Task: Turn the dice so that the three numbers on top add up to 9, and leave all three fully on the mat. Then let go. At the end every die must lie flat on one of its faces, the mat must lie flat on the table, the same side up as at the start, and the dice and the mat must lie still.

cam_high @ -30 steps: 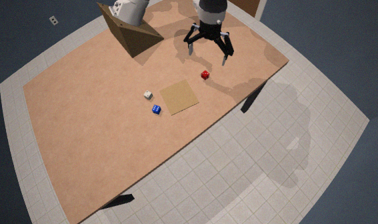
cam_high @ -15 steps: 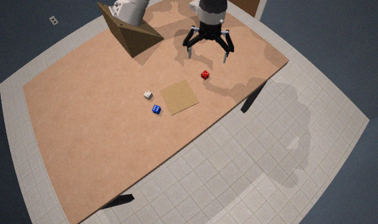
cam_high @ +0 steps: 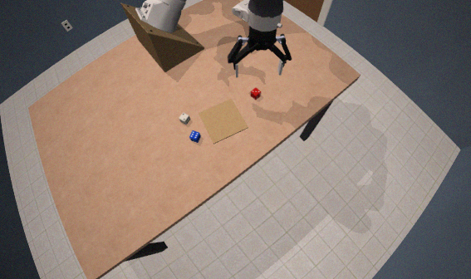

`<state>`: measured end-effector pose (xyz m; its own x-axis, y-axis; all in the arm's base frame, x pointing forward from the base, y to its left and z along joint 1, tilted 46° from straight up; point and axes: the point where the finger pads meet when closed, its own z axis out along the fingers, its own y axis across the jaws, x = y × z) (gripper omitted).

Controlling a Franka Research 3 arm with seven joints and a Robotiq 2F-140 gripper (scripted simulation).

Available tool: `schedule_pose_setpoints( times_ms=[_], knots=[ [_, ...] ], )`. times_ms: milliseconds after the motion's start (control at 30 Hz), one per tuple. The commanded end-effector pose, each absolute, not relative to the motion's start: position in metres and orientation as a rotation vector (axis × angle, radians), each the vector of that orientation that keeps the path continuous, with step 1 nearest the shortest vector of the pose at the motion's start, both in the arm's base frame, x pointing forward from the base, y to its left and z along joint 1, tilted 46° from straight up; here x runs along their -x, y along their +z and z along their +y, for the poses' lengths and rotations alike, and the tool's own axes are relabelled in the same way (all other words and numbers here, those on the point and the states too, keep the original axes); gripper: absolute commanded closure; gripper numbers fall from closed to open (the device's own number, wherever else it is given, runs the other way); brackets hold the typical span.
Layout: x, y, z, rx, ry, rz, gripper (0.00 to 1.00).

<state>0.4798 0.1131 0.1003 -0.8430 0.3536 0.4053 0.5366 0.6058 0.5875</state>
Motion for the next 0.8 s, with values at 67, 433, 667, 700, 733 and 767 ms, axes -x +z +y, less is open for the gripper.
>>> schedule_pose_setpoints(
  times_ms=[67, 433, 667, 700, 733, 767],
  knots=[
    [-0.4792, 0.0981, 0.1133, 0.476, -1.133, -2.707, 0.00],
    [-0.4791, 0.0973, 0.1142, 0.239, -1.175, -2.794, 0.00],
    [-0.4791, 0.0968, 0.1148, 0.092, -1.196, -2.838, 0.00],
    [-0.4791, 0.0967, 0.1149, 0.069, -1.199, -2.844, 0.00],
    [-0.4791, 0.0966, 0.1150, 0.046, -1.202, -2.850, 0.00],
    [-0.4791, 0.0966, 0.1150, 0.045, -1.203, -2.851, 0.00]
  ],
)
